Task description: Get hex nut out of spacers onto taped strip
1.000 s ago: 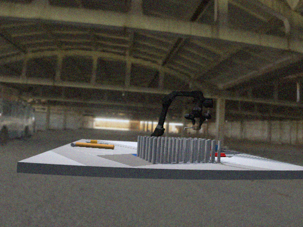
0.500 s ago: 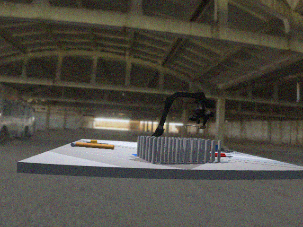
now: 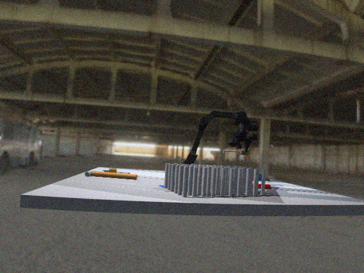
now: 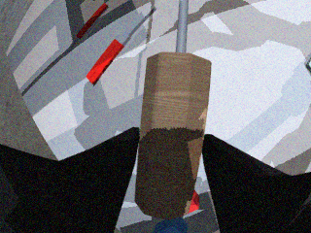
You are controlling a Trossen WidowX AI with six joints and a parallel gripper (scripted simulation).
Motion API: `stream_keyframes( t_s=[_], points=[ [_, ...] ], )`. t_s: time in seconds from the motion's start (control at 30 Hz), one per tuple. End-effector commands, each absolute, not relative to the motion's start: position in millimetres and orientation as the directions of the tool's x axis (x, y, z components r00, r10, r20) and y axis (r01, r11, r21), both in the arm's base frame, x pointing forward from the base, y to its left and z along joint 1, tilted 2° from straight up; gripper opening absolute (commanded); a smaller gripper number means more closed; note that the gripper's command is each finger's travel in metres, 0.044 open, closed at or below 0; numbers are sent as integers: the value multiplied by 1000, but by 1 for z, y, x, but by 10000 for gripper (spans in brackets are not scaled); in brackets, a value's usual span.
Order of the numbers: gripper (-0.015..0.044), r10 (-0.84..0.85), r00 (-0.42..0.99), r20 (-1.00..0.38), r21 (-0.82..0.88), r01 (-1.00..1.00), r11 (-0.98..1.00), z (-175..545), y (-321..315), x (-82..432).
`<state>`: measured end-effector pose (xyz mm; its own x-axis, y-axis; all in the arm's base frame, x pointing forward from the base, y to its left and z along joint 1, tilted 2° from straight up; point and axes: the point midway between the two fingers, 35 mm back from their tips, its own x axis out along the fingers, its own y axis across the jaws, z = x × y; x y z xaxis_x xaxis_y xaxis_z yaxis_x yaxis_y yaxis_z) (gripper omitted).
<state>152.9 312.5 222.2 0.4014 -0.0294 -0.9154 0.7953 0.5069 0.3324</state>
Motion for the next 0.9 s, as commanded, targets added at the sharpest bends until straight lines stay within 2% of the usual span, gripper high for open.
stream_keyframes(
  t_s=[0.0, 0.87],
  points=[
    [0, -35, 407, -913, 336, 796, 503, 219, 314, 154],
    [0, -34, 407, -913, 336, 796, 503, 200, 320, 156]
  ],
)
